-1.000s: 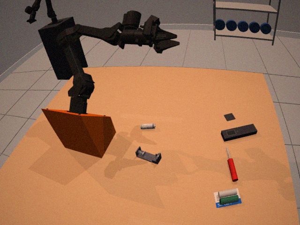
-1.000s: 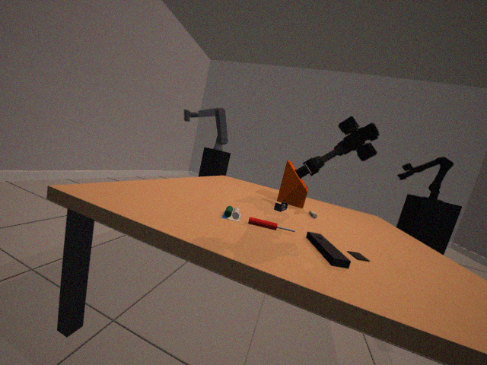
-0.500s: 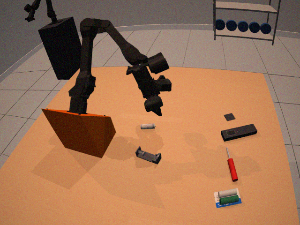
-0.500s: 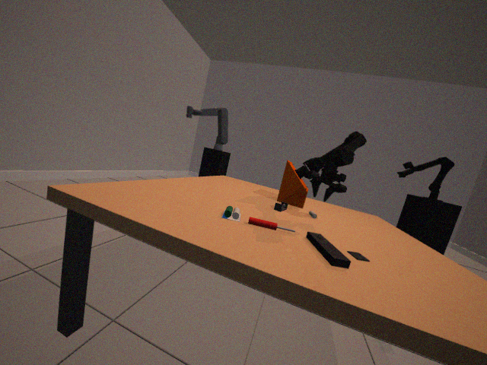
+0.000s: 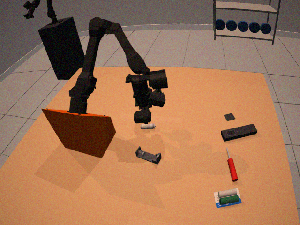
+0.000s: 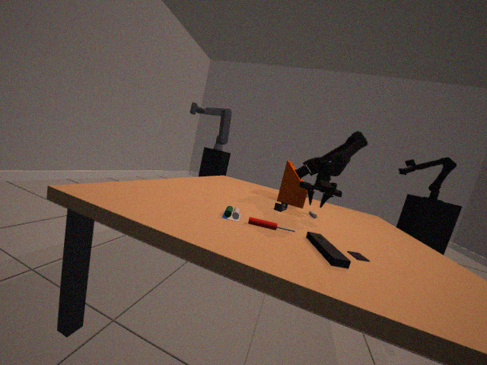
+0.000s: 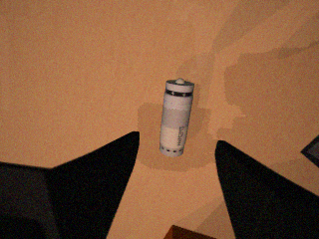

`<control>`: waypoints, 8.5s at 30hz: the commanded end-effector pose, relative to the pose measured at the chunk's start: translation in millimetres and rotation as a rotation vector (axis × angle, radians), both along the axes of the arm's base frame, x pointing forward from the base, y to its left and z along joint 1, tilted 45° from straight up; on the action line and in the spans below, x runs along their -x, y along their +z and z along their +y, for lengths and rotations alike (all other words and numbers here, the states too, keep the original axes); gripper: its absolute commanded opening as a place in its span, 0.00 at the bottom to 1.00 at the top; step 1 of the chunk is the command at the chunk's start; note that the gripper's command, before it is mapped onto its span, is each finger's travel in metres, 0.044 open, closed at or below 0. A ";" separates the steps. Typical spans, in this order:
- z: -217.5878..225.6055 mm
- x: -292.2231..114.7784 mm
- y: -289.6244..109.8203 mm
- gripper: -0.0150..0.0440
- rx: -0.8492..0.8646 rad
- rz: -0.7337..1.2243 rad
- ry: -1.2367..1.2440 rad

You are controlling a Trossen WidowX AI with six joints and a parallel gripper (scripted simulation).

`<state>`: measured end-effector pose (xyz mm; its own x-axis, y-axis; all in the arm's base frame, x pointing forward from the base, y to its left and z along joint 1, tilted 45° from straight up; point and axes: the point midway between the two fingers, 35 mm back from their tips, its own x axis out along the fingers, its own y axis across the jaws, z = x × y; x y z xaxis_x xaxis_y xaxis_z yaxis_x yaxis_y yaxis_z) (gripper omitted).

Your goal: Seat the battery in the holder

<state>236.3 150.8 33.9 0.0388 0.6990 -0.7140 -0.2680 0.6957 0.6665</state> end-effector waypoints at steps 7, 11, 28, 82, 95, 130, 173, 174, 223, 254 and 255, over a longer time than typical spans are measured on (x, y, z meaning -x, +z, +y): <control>9.9 -0.1 -10.5 0.65 -0.004 0.014 0.000; 14.4 -0.5 -15.2 0.65 -0.004 0.014 0.000; 34.0 0.2 -34.3 0.65 -0.007 0.014 0.000; -108.1 -51.2 -72.2 0.38 0.022 0.277 -0.281; -125.3 -53.8 -91.6 0.38 0.024 0.304 -0.346; -96.0 -58.1 -120.5 0.38 0.036 0.107 -0.541; -84.1 -49.9 -125.9 0.38 0.049 -0.026 -0.691; -84.1 -49.9 -125.9 0.38 0.050 -0.024 -0.690; -78.4 -27.4 -125.5 0.38 0.063 -0.009 -0.683; -82.2 -40.3 -136.7 0.38 0.098 0.074 -0.611; -82.1 -40.7 -137.0 0.38 0.099 0.078 -0.608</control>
<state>276.3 71.5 -97.2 0.3766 0.5100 -0.7734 0.2334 0.7557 0.6119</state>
